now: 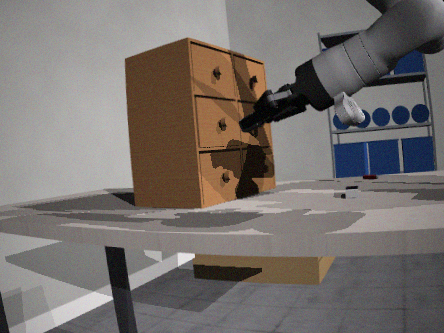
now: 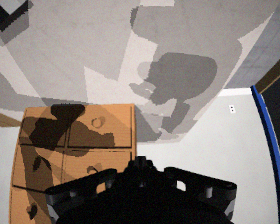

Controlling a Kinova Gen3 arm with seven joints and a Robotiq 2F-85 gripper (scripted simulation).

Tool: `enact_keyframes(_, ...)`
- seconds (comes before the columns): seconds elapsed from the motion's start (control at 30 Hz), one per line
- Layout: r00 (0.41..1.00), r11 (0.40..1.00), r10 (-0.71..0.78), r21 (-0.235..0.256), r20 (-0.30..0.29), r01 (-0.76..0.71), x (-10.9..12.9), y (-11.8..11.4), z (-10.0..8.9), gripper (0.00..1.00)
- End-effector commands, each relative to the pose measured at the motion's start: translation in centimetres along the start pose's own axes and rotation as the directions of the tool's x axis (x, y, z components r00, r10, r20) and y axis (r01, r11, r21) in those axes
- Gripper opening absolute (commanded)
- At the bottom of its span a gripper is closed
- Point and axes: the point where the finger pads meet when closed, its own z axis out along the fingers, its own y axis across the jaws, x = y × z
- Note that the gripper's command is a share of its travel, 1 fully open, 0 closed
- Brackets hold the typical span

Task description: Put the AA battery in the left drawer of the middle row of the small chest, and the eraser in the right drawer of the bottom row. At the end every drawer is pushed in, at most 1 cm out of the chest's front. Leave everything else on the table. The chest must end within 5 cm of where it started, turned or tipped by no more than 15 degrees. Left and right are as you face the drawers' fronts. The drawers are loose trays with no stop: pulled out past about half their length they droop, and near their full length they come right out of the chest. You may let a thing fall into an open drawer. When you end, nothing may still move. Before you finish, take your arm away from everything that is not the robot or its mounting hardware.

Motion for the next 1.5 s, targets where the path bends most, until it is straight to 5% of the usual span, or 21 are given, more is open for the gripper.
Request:
enact_keyframes(0.0, 1.000, 1.000, -0.002, -0.001, 0.003, 0.002, 0.11, 0.03, -0.04, 0.00)
enact_keyframes(0.17, 1.000, 1.000, -0.002, -0.001, 0.004, 0.002, 0.12, 0.03, -0.03, 0.00)
enact_keyframes(0.2, 1.000, 1.000, -0.002, -0.001, 0.004, 0.002, 0.12, 0.03, -0.03, 0.33)
enact_keyframes(1.47, 1.000, 1.000, -0.002, -0.001, 0.004, 0.002, 0.12, 0.02, -0.03, 0.33)
